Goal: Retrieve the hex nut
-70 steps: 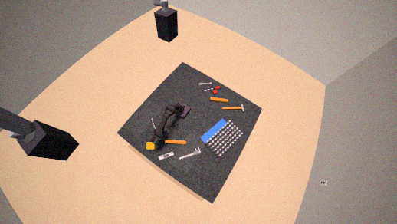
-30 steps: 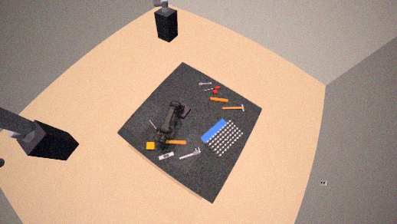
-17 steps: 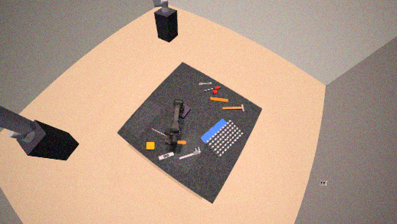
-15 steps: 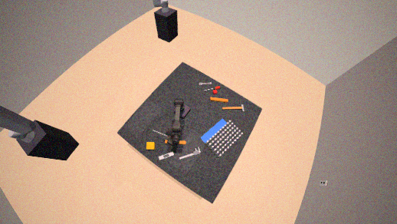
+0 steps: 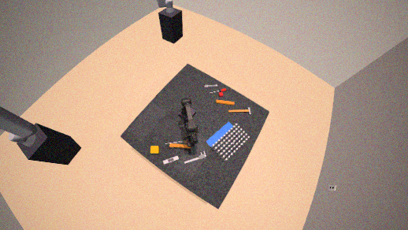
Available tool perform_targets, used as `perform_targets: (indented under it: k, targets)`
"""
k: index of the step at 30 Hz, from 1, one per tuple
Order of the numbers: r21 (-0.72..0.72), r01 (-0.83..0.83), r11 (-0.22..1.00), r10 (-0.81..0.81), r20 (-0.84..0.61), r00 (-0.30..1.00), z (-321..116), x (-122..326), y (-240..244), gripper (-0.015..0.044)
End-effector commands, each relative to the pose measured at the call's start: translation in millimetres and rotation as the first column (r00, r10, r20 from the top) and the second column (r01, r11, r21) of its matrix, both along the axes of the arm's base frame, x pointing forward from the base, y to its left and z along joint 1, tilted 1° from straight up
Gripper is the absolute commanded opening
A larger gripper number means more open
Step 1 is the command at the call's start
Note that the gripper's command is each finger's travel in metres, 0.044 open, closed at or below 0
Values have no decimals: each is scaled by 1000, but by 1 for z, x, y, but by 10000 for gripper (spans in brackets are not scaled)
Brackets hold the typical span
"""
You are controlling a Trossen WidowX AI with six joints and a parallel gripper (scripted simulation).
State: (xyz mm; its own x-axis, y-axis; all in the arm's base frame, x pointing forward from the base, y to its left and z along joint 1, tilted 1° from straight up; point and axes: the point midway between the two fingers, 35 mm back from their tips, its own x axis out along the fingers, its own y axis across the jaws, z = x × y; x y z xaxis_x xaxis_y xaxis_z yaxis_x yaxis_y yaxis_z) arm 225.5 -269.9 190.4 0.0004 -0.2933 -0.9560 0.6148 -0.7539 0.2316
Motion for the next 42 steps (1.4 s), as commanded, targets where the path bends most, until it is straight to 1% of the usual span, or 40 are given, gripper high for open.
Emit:
perform_targets:
  k: [1, 10, 18, 23, 30, 36, 42]
  targets:
    - [1, -143, 990, 143, 2, 990, 0, 17, 22, 0]
    - [0, -414, 910, 414, 5, 910, 3, 42, 70, 0]
    - [-10, -635, 772, 635, 9, 772, 3, 62, 116, 0]
    - [-19, -755, 656, 755, 10, 656, 3, 71, 146, 0]
    - [-37, -880, 474, 880, 16, 474, 4, 79, 188, 0]
    - [-54, -954, 296, 955, 14, 295, 4, 81, 224, 0]
    - [-72, -992, 102, 995, 5, 102, 3, 79, 259, 0]
